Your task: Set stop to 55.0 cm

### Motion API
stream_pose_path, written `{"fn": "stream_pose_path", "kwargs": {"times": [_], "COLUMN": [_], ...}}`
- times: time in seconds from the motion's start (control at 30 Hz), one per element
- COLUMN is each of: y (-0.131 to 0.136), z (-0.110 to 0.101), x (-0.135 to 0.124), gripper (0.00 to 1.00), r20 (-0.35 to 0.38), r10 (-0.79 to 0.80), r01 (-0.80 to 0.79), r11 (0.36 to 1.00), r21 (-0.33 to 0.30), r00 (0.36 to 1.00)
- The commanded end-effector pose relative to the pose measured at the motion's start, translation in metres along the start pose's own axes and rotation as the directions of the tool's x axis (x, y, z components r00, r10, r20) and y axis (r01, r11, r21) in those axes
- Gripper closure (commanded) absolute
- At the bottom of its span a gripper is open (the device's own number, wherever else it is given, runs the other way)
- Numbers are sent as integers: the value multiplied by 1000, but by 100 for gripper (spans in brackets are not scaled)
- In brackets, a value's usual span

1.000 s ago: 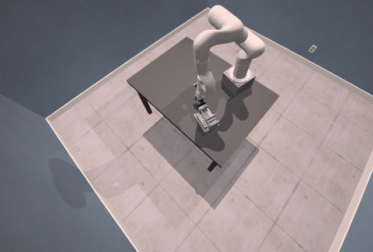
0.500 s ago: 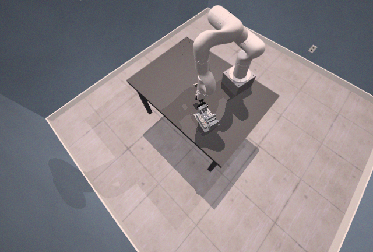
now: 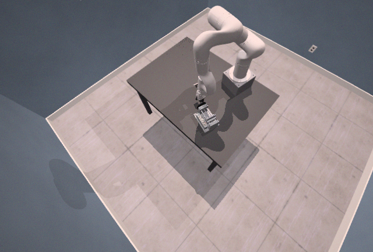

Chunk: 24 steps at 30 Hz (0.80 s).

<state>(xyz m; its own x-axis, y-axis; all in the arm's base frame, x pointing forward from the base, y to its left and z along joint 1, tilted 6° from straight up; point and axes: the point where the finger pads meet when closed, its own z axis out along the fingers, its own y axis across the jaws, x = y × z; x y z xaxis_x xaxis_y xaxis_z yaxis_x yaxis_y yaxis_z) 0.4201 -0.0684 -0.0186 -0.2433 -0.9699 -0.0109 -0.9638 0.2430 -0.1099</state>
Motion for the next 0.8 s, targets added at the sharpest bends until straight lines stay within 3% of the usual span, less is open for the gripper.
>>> {"fn": "stream_pose_path", "kwargs": {"times": [0.0, 0.77], "y": [1, 7], "z": [1, 9], "x": [0, 0], "gripper": [94, 94], "r20": [0, 0], "r10": [0, 0], "r01": [0, 0], "r11": [1000, 1000], "r21": [0, 0], "r00": [1000, 1000]}}
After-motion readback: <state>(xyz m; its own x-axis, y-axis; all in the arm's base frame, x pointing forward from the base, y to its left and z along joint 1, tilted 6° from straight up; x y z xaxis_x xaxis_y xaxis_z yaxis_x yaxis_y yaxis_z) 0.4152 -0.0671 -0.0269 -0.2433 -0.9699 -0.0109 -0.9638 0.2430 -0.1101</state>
